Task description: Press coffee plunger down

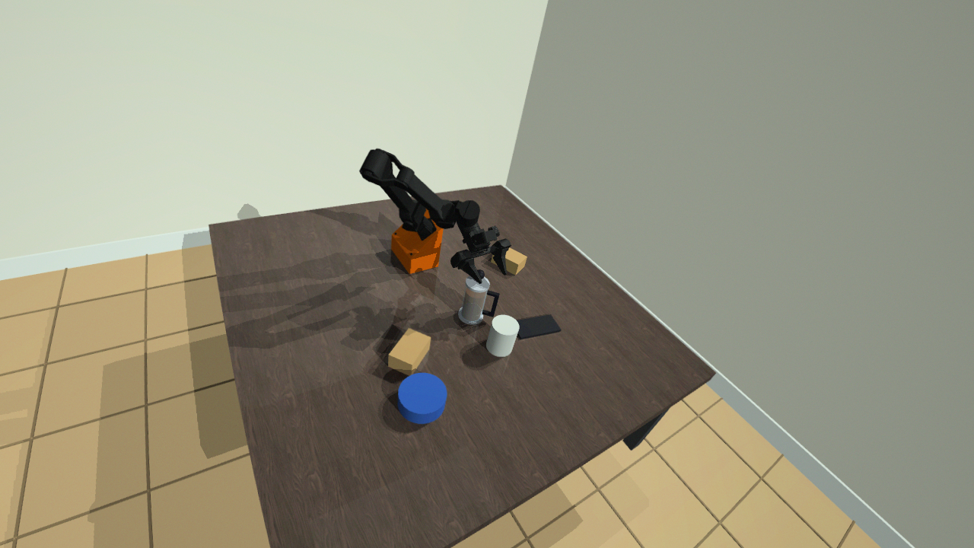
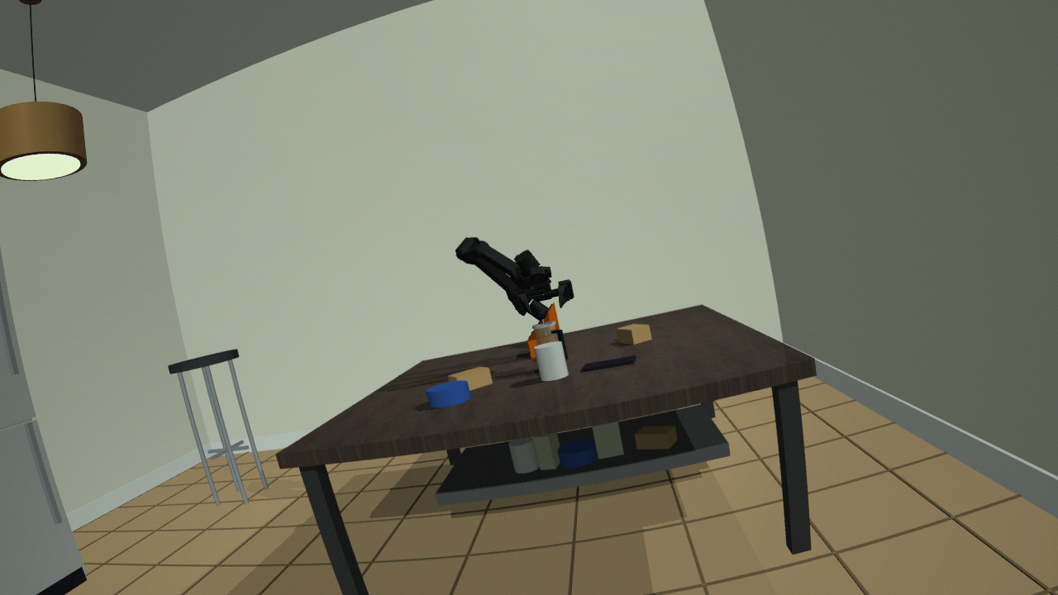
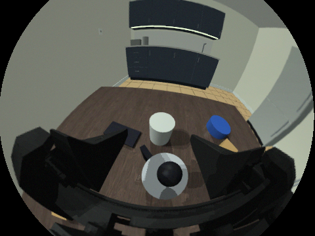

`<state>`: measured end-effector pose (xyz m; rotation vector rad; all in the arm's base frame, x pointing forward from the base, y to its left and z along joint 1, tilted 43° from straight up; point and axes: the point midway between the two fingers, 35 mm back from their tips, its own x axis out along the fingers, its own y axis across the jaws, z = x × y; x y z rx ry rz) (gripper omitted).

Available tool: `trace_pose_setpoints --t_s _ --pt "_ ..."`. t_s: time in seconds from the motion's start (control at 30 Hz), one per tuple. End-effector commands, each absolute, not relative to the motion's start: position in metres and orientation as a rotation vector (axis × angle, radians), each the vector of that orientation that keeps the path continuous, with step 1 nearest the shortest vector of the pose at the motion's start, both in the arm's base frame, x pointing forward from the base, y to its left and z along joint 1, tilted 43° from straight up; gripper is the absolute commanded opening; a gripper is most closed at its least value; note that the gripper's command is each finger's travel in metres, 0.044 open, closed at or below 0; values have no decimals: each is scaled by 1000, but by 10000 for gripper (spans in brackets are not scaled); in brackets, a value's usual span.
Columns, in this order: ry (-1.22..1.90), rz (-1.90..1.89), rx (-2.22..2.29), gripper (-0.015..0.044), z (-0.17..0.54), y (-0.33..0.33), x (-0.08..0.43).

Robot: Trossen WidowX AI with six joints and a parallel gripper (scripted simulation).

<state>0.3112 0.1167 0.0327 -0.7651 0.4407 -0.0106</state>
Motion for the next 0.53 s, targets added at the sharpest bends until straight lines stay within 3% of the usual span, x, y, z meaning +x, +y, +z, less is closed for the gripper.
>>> trace_pose_setpoints --t_s 0.0,0.2,0.5 --pt "442 -11 -754 440 53 131 300" --pt "445 -12 -767 440 92 144 269" --pt "443 -14 -766 440 93 144 267"
